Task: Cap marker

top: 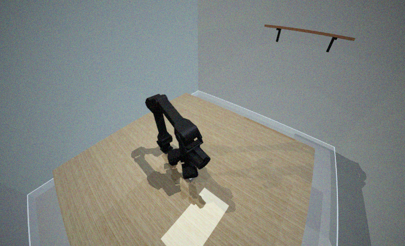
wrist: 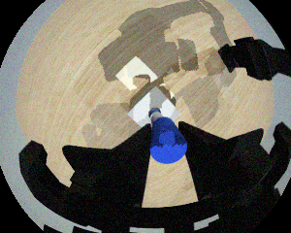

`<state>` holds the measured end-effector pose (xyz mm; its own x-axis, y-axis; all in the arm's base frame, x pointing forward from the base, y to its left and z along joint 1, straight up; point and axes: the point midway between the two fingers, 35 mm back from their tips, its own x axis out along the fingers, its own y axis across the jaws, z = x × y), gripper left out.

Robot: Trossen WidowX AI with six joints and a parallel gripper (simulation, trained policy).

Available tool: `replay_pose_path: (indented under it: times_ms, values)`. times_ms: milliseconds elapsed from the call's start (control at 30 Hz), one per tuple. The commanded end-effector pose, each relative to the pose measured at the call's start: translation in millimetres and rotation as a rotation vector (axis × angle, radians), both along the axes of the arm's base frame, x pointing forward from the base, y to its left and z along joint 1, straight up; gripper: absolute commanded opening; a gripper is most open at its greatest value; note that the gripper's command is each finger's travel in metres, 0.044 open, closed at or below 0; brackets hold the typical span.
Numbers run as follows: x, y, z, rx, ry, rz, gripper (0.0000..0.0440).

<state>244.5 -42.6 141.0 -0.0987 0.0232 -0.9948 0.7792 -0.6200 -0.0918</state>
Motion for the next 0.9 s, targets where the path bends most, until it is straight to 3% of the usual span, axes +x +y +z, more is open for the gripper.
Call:
replay_pose_path:
  times_ms: [0, 600, 633, 867]
  values:
    - [0.3, 0.9, -10.5, 0.014, 0.018, 0.007, 0.0014]
    - [-1.4, 0.7, -46.0, 0.034, 0.040, 0.048, 0.0010]
    - [-2.5, 0.5, -47.8, 0.031, 0.045, 0.049, 0.0036]
    - [-10.4, 0.2, -53.8, 0.036, 0.072, 0.061, 0.0056]
